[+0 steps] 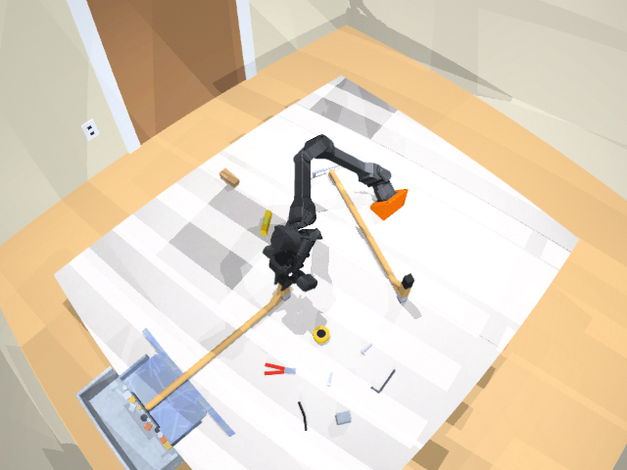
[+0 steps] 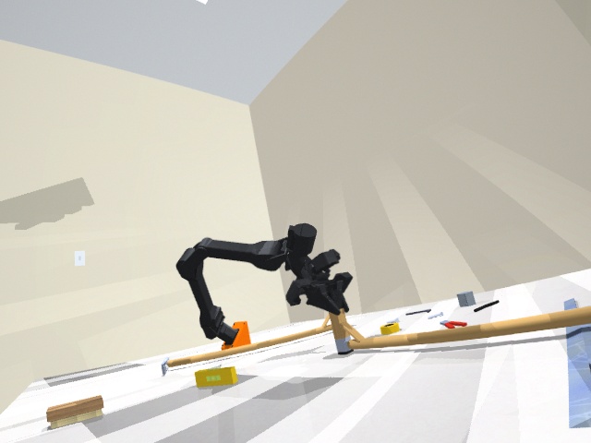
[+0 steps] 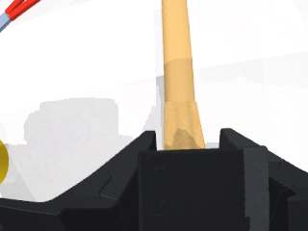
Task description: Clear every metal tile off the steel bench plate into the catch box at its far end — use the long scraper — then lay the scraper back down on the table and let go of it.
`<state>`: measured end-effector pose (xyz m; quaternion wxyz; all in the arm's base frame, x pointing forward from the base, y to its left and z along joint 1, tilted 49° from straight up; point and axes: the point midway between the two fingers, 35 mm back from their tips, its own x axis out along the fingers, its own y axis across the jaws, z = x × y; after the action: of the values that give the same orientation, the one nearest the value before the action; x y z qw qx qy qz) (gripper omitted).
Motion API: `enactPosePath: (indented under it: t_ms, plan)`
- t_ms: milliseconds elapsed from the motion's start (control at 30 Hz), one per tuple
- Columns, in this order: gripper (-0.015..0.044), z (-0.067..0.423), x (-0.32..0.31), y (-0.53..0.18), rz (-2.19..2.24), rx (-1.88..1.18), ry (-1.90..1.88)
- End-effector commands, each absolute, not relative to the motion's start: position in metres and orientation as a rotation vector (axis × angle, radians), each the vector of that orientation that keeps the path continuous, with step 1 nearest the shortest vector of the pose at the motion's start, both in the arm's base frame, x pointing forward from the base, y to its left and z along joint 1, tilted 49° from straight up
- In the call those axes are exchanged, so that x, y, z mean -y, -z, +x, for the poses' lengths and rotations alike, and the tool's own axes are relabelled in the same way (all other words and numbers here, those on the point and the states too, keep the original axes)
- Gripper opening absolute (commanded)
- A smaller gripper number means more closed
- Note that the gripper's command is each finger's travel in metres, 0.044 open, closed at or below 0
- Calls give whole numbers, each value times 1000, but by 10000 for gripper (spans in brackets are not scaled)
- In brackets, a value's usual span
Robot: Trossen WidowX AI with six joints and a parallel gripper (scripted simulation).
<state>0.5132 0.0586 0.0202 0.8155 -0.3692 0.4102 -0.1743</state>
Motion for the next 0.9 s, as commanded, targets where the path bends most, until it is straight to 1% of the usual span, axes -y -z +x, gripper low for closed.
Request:
enactPosePath:
  t_ms: [0,267,867]
  plan:
    - [0,513,-59,-21,-787,-873,372]
    - [0,513,-60,-21,-787,-869,370]
    - [0,492,-66,-23,-784,-872,367]
